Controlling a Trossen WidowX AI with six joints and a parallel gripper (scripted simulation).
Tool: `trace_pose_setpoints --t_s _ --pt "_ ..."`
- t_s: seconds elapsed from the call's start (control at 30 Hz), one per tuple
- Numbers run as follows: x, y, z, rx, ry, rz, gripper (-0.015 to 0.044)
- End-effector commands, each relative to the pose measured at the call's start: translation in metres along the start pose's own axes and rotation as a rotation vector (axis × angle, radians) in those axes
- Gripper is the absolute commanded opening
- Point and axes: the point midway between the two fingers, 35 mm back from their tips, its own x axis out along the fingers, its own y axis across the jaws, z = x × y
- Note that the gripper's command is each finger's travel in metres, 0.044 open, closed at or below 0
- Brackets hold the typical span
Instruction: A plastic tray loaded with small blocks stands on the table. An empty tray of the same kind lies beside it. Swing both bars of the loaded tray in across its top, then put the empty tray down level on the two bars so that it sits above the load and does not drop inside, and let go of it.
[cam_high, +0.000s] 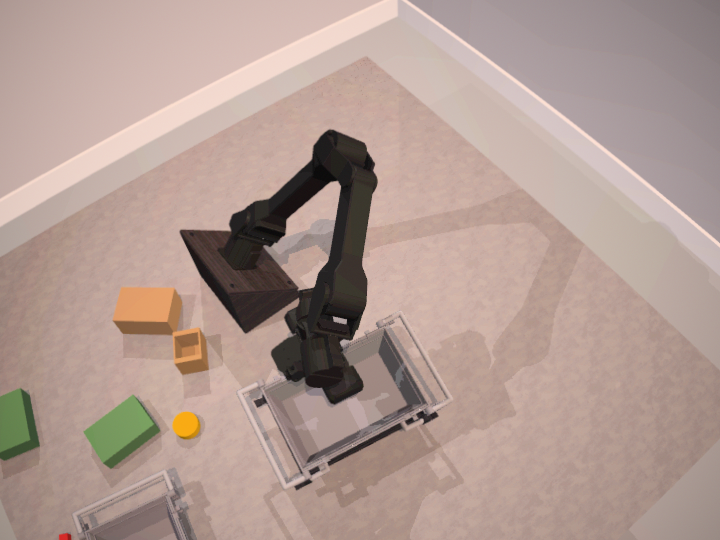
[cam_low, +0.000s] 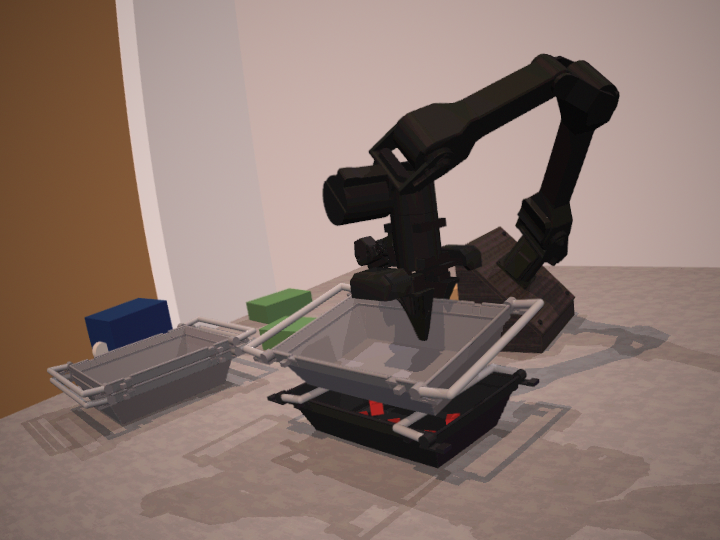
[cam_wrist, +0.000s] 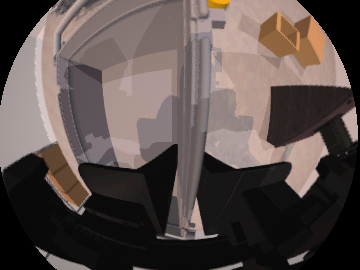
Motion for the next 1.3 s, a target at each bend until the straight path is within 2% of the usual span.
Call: trace_pose_setpoints --t_s 0.0,0.17,0.47,1.27 --pt "0.006 -0.006 -0.001 0.009 -0.003 -0.030 0.0000" --pt "0.000 0.000 0.000 0.000 0.000 -0.001 0.0000" --pt "0.014 -0.009 0.000 0.008 -0.003 -0.029 0.0000" --pt "0.014 -0.009 0.000 0.009 -0.003 -0.030 0.0000"
